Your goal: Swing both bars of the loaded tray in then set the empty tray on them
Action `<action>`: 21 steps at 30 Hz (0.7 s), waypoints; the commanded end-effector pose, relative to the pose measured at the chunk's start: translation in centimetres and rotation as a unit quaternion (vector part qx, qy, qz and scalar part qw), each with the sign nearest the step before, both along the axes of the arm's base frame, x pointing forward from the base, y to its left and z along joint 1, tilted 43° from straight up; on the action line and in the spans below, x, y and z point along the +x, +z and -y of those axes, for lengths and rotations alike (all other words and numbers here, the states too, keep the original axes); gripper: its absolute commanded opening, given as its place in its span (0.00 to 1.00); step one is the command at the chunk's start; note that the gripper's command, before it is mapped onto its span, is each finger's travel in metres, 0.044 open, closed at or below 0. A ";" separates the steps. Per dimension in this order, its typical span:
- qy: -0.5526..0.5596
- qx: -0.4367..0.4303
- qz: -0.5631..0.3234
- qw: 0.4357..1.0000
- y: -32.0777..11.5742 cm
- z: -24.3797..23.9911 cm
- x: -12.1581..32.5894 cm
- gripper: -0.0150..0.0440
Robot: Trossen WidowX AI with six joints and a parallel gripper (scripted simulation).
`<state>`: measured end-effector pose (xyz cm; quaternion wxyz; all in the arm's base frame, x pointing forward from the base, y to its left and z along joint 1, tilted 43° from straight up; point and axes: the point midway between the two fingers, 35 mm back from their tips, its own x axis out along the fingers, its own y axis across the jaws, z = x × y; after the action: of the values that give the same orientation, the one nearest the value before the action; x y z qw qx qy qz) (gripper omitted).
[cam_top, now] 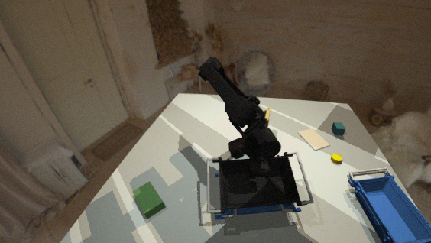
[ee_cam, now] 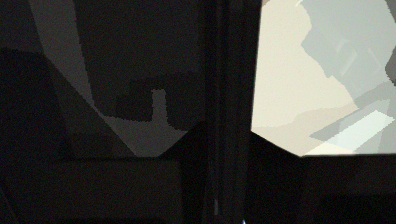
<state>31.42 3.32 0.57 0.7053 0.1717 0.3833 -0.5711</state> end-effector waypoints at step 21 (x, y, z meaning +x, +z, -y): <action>-0.001 0.000 -0.001 1.000 -0.1 0.1 -0.1 0.25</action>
<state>31.42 3.32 0.56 0.7053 0.1716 0.3833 -0.5712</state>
